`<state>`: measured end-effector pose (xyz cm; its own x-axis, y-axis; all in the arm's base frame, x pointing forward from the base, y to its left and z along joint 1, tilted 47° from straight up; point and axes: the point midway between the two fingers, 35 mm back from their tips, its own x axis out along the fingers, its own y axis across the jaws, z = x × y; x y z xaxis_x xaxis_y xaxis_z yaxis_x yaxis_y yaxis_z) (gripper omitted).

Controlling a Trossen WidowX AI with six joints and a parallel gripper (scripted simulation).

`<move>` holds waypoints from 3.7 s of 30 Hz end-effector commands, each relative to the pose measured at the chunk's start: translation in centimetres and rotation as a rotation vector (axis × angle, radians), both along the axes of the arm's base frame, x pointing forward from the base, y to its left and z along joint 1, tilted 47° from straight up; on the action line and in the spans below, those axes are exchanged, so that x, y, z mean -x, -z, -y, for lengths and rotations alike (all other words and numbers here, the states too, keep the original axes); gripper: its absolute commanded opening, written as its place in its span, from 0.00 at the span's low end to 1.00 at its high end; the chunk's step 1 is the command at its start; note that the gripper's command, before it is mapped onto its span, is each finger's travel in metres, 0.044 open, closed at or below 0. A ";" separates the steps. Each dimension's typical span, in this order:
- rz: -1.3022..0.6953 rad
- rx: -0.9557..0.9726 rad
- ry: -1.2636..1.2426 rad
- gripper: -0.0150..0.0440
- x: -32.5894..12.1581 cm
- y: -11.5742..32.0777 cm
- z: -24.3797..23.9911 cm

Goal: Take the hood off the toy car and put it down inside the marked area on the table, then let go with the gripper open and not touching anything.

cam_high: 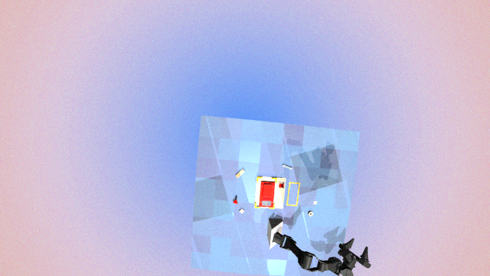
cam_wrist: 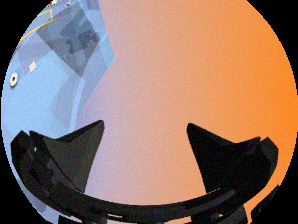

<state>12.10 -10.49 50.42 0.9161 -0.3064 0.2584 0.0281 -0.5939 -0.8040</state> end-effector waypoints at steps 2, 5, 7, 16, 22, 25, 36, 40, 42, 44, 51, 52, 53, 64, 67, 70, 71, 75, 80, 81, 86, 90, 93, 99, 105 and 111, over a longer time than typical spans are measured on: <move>0.019 -0.023 -0.016 1.00 0.0 -0.2 0.2; 0.095 -0.124 -0.083 1.00 -0.1 -0.9 1.3; 0.146 -0.198 -0.129 1.00 -0.2 -1.3 2.1; 0.303 -0.487 -0.291 1.00 -1.9 -1.7 5.9; 0.373 -0.676 -0.382 1.00 -3.7 -1.5 7.8; 0.401 -0.772 -0.424 1.00 -4.8 -1.2 8.6; 0.451 -1.139 -0.504 1.00 -10.6 1.5 11.8; 0.442 -1.254 -0.519 1.00 -13.1 3.0 12.1; 0.436 -1.312 -0.520 1.00 -14.3 3.8 12.3; 0.424 -1.388 -0.519 1.00 -15.9 5.0 12.5; 0.365 -1.625 -0.483 1.00 -21.2 9.4 12.0; 0.359 -1.656 -0.472 1.00 -21.8 9.9 11.9; 0.351 -1.691 -0.458 1.00 -22.6 10.6 11.7; 0.191 -2.028 -0.243 1.00 -30.0 19.8 7.6; 0.165 -2.087 -0.180 1.00 -31.1 21.6 6.6; 0.139 -2.138 -0.113 1.00 -32.1 23.4 5.5; 0.126 -2.160 -0.084 1.00 -32.5 24.2 5.0; 0.060 -2.247 0.077 1.00 -34.0 28.2 2.2; -0.023 -2.304 0.296 1.00 -35.0 33.2 -1.7; -0.039 -2.306 0.342 1.00 -35.1 34.2 -2.5; -0.115 -2.280 0.569 1.00 -34.8 38.9 -6.7; -0.165 -2.214 0.737 1.00 -33.8 42.2 -9.9; -0.195 -2.129 0.866 1.00 -32.4 44.8 -12.4; -0.229 -1.900 1.058 1.00 -28.8 48.8 -16.6; -0.229 -1.585 1.146 1.00 -24.3 51.7 -20.2; -0.200 -1.263 1.091 1.00 -20.3 52.8 -23.1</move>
